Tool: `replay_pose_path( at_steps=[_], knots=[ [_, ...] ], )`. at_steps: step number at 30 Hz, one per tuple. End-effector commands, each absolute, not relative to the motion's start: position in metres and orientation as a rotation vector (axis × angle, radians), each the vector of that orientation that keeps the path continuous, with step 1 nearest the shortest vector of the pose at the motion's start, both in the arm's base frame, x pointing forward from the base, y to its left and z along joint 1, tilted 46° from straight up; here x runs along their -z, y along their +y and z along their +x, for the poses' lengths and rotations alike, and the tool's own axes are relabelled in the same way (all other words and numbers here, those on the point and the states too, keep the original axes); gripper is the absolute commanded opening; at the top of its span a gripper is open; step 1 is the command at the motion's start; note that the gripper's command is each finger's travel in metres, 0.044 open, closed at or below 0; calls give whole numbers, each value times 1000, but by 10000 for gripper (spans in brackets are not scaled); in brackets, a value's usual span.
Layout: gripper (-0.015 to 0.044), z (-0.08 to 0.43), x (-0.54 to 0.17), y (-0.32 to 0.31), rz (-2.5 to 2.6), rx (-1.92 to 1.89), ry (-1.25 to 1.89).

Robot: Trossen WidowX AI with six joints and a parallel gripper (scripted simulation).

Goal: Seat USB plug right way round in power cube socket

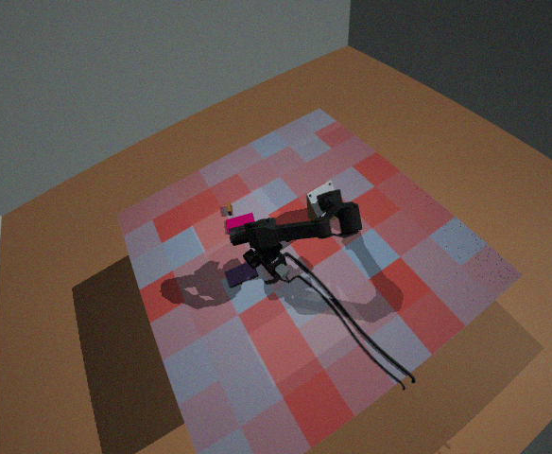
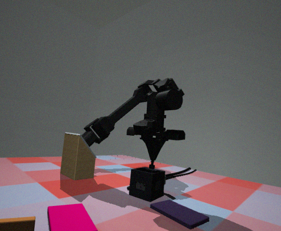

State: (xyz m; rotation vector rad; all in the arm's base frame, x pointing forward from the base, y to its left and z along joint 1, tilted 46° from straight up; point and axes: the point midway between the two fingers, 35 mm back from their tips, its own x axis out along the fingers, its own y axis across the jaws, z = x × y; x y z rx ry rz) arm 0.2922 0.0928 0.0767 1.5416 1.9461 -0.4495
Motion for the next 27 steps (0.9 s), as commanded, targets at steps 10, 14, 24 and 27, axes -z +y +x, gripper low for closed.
replay_pose_path(
  at_steps=[10,14,24,27],
  knots=[
    [0,292,-76,95,1547,449,1948],
    [0,292,-75,95,1547,449,1948],
    [0,292,-75,96,1547,449,1948],
    [0,292,-74,96,1547,449,1948]
  ],
)
